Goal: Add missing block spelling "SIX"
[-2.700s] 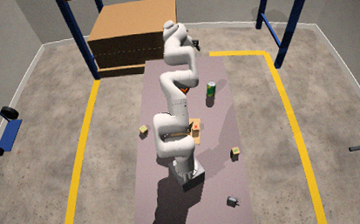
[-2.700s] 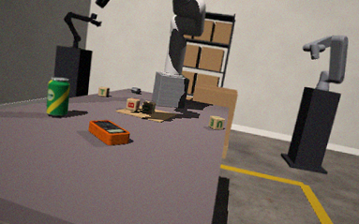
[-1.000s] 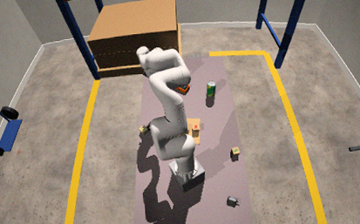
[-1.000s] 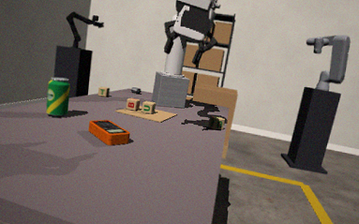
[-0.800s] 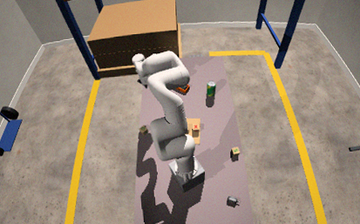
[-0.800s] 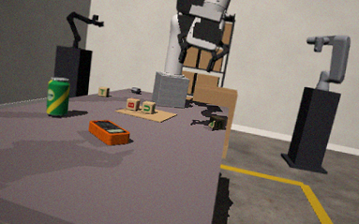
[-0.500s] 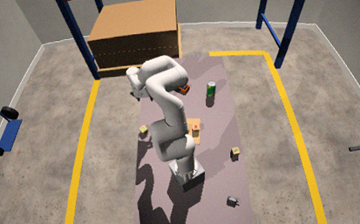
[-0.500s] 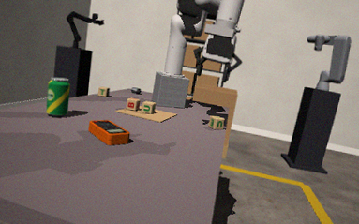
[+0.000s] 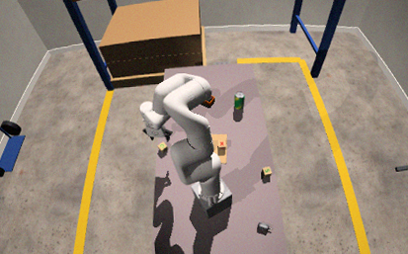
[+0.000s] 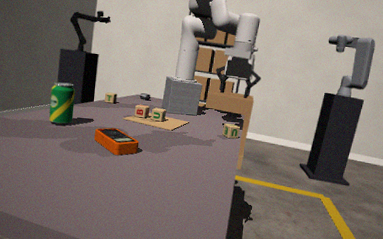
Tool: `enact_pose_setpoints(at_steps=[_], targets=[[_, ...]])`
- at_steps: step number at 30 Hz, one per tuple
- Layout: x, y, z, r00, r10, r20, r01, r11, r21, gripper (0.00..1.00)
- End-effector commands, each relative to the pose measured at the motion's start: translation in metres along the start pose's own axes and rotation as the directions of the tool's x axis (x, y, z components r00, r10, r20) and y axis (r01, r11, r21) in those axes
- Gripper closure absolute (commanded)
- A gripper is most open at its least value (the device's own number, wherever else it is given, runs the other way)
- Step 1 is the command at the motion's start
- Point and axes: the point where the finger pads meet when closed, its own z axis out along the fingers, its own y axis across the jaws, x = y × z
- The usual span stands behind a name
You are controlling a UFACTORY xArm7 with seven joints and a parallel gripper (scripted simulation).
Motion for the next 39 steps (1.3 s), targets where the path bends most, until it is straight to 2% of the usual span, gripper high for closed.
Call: enact_pose_setpoints(at_steps=[1, 39], targets=[[-0.0453, 0.0104, 0.0063, 1.0, 0.022, -0.003, -0.022, 0.999, 0.025, 0.0], [-0.0508, 0.0128, 0.0077, 1.0, 0.025, -0.001, -0.025, 0.999, 0.025, 0.0]])
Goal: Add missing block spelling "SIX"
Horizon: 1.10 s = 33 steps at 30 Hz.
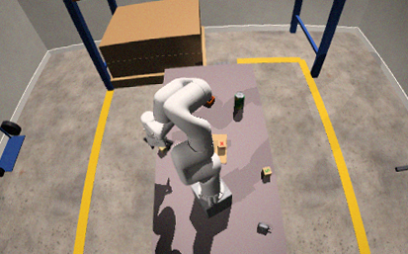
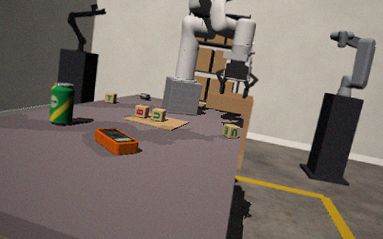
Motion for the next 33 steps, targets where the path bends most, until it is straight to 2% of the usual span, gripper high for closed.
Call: enact_pose_setpoints(at_steps=[1, 23, 26, 29, 31, 33], targets=[[0.001, -0.001, -0.001, 1.0, 0.0, -0.002, 0.0, 1.0, 0.003, 0.0], [0.002, 0.0, -0.001, 1.0, 0.0, -0.003, 0.0, 1.0, 0.002, 0.0], [0.013, 0.017, -0.001, 1.0, -0.002, -0.006, 0.002, 1.0, -0.004, 0.0], [0.037, 0.058, -0.001, 1.0, -0.004, -0.01, 0.004, 1.0, -0.017, 0.0], [0.045, 0.075, -0.001, 1.0, -0.004, -0.011, 0.004, 1.0, -0.021, 0.0], [0.045, 0.075, -0.001, 1.0, -0.004, -0.011, 0.004, 1.0, -0.021, 0.0]])
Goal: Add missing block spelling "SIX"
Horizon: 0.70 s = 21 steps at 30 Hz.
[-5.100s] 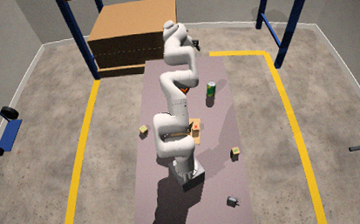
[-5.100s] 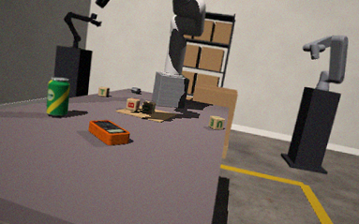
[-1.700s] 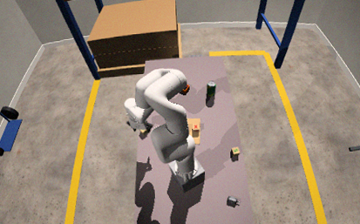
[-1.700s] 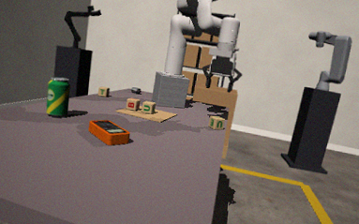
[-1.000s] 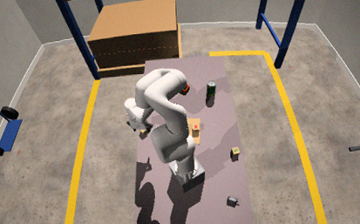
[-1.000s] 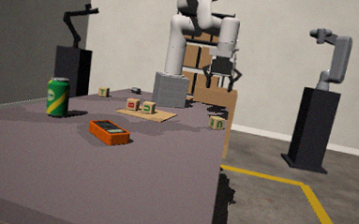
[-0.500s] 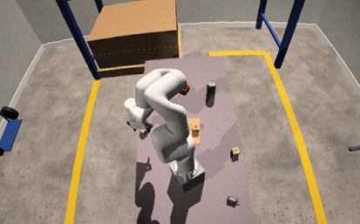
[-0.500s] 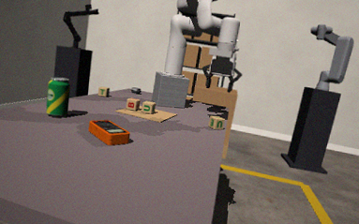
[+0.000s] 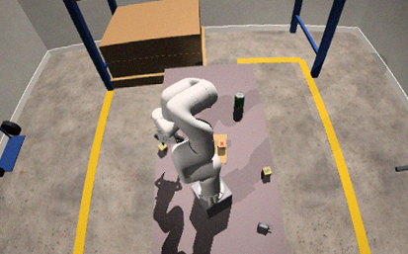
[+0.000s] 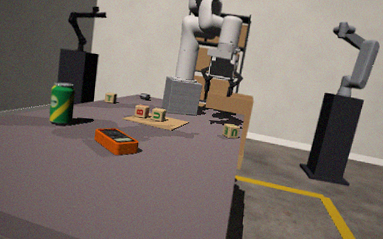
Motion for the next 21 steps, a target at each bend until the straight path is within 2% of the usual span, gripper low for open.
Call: enact_pose_setpoints(at_steps=[1, 2, 8, 15, 17, 21], targets=[[0.022, 0.042, -0.002, 1.0, -0.01, 0.002, 0.01, 1.0, 0.004, 0.0], [0.029, 0.062, -0.002, 1.0, -0.01, 0.002, 0.01, 1.0, 0.001, 0.0], [0.038, 0.119, -0.001, 1.0, -0.009, 0.005, 0.009, 1.0, -0.002, 0.0], [0.032, 0.19, 0.0, 1.0, -0.006, 0.011, 0.006, 1.0, 0.01, 0.0], [0.032, 0.19, 0.0, 1.0, -0.006, 0.011, 0.006, 1.0, 0.01, 0.0], [0.02, 0.226, 0.002, 1.0, -0.005, 0.011, 0.005, 1.0, 0.026, 0.0]])
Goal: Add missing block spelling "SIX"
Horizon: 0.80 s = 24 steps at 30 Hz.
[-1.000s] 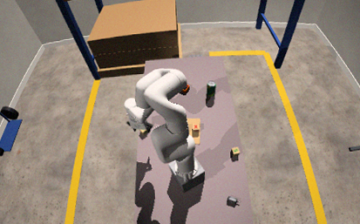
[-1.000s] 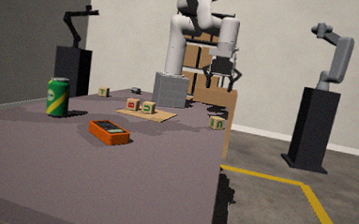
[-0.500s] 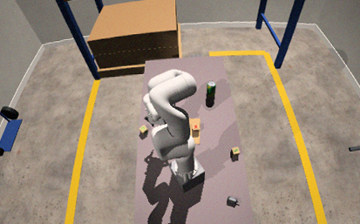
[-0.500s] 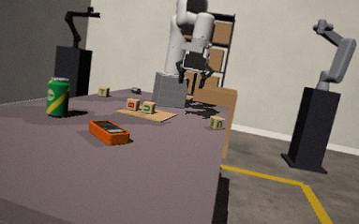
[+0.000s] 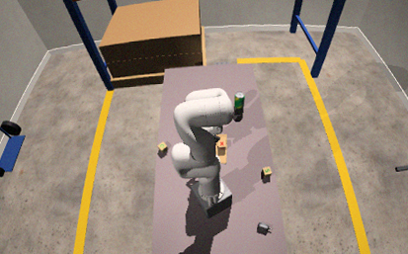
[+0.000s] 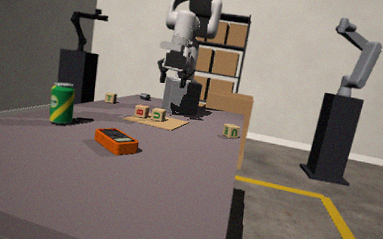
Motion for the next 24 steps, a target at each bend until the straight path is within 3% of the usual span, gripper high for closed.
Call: enact_pose_setpoints(at_steps=[1, 24], targets=[[-0.0081, 0.0401, -0.002, 1.0, -0.007, 0.014, 0.007, 0.998, 0.057, 0.0], [-0.0096, 0.0431, -0.0018, 1.0, -0.007, 0.013, 0.006, 0.998, 0.059, 0.0]])
